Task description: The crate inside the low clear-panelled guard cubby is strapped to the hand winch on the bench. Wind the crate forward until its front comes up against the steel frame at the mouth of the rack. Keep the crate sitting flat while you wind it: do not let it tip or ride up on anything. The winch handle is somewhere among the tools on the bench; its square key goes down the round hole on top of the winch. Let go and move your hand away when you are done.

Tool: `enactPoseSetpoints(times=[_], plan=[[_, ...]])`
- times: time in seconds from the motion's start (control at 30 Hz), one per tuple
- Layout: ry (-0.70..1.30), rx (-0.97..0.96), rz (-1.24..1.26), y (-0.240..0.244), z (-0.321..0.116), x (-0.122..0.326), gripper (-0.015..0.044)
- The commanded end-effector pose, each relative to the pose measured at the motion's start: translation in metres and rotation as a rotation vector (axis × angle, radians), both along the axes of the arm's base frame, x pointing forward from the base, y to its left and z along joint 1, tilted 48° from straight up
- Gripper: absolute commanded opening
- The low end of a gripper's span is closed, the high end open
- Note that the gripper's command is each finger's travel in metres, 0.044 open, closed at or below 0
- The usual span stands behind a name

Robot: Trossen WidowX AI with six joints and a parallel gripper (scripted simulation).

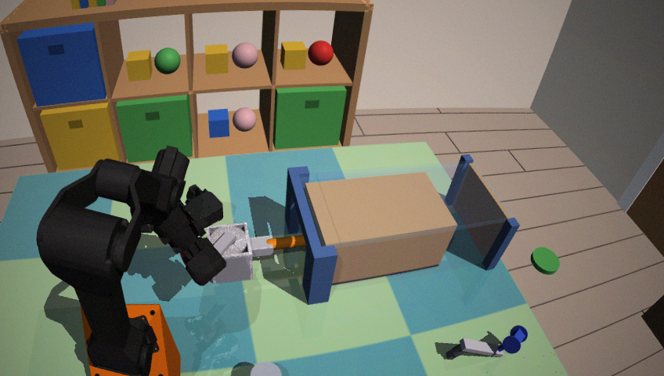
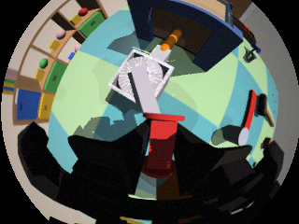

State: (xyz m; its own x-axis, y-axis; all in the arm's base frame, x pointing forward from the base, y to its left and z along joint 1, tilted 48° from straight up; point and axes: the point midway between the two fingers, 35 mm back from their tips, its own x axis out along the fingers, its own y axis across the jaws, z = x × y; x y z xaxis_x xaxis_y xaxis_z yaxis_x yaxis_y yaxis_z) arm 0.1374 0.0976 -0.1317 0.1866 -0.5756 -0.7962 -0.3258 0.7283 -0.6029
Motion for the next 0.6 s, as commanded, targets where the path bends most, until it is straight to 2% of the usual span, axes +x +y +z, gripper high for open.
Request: enactPoseSetpoints(times=[0.0, 0.57], plan=[[-0.026, -0.028, 0.006, -0.011, 0.006, 0.010, 0.0000], [-0.027, -0.029, 0.006, -0.021, 0.011, 0.028, 0.0000]])
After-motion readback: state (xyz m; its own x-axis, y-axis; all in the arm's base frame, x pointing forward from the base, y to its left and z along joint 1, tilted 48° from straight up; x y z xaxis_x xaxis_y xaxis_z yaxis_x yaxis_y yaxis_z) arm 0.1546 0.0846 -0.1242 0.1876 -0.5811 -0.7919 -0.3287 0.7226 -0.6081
